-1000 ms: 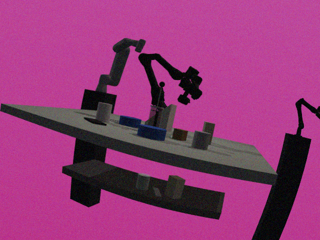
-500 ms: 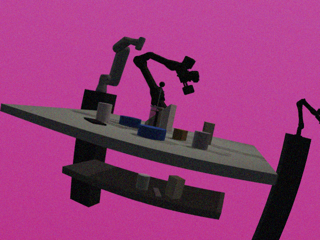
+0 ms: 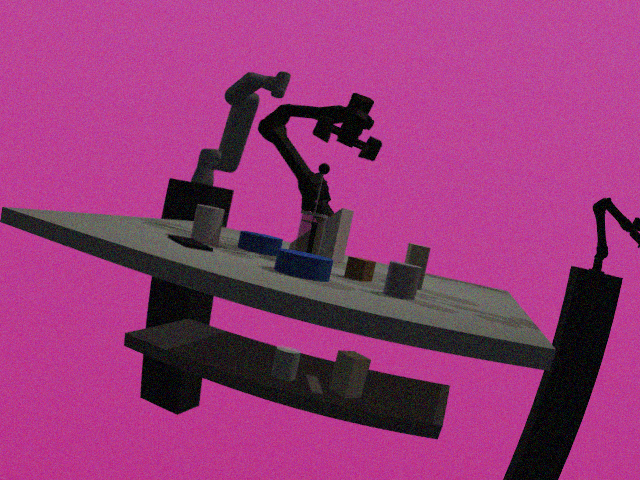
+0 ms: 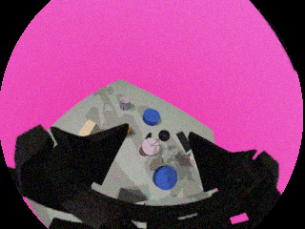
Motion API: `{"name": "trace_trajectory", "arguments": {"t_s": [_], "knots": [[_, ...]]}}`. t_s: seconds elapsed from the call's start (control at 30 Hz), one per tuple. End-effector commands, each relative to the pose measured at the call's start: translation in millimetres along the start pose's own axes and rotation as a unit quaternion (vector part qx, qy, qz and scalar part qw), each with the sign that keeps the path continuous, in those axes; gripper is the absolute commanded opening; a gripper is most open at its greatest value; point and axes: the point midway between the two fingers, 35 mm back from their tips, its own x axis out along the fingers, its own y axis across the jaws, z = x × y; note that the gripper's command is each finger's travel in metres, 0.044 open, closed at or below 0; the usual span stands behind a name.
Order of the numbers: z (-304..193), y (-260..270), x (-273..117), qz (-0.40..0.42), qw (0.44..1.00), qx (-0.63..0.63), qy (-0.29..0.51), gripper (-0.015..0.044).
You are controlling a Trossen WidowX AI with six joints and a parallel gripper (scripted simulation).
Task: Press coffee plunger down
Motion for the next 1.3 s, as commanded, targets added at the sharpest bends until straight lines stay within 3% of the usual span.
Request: {"name": "trace_trajectory", "arguments": {"t_s": [0.0,0.2,1.27], "knots": [[-10.3,-31.1,8.5,-0.03,0.99,0.139,0.012,0.044],[-44.4,-22.0,27.3,-0.03,0.99,0.138,0.011,0.044],[-44.3,-24.7,66.5,-0.03,0.99,0.138,0.01,0.044]]}}
